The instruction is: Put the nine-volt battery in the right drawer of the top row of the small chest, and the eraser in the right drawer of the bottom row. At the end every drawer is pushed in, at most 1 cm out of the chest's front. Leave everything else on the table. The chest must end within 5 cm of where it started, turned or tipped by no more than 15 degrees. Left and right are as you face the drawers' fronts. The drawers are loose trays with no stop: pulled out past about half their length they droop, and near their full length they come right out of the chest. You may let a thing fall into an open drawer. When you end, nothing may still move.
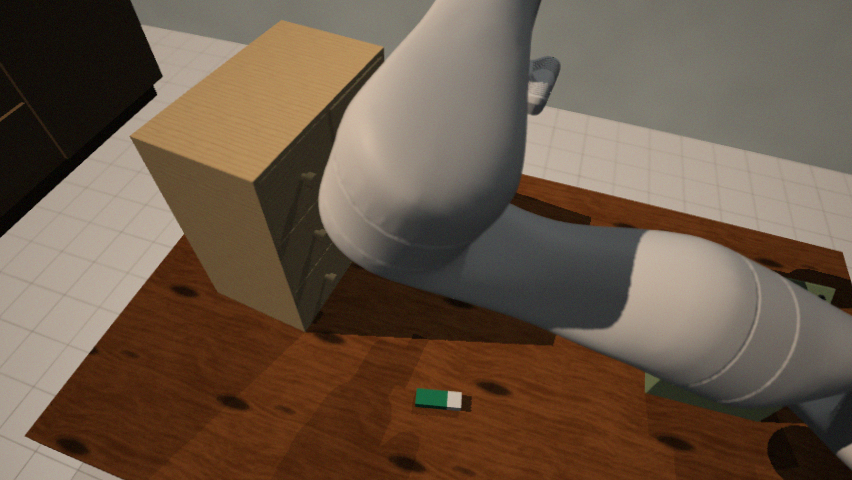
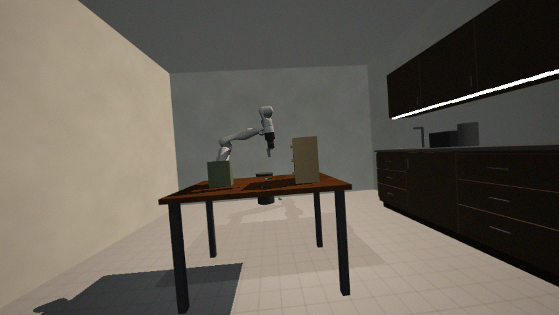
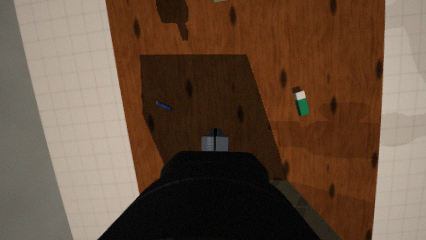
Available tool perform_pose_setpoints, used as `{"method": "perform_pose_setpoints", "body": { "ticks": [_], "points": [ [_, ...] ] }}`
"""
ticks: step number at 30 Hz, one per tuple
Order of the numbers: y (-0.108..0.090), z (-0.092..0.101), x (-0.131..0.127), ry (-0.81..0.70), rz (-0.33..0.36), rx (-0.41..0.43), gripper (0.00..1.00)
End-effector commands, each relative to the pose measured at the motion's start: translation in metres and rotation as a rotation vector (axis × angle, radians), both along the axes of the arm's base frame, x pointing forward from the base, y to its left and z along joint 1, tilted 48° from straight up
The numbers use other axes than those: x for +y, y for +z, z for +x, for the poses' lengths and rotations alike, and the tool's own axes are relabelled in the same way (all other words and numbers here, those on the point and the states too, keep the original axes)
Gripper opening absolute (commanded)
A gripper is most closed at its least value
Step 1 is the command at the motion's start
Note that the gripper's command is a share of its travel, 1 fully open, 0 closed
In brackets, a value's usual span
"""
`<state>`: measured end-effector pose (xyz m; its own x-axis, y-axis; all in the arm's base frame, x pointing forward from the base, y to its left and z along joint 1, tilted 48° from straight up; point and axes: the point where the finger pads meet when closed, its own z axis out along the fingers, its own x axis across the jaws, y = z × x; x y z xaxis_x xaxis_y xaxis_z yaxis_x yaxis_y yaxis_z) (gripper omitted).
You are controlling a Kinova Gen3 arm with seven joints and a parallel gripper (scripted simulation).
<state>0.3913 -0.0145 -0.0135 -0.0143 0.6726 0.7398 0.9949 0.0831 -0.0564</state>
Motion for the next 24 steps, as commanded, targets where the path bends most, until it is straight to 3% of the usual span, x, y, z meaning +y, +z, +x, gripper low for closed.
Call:
{"method": "perform_pose_setpoints", "body": {
  "ticks": [1, 24],
  "points": [
    [0.001, -0.001, 0.001, -0.013, 0.001, -0.005, 0.0],
    [-0.019, 0.013, 0.022, -0.218, 0.004, -0.191, 0.0]
  ]
}}
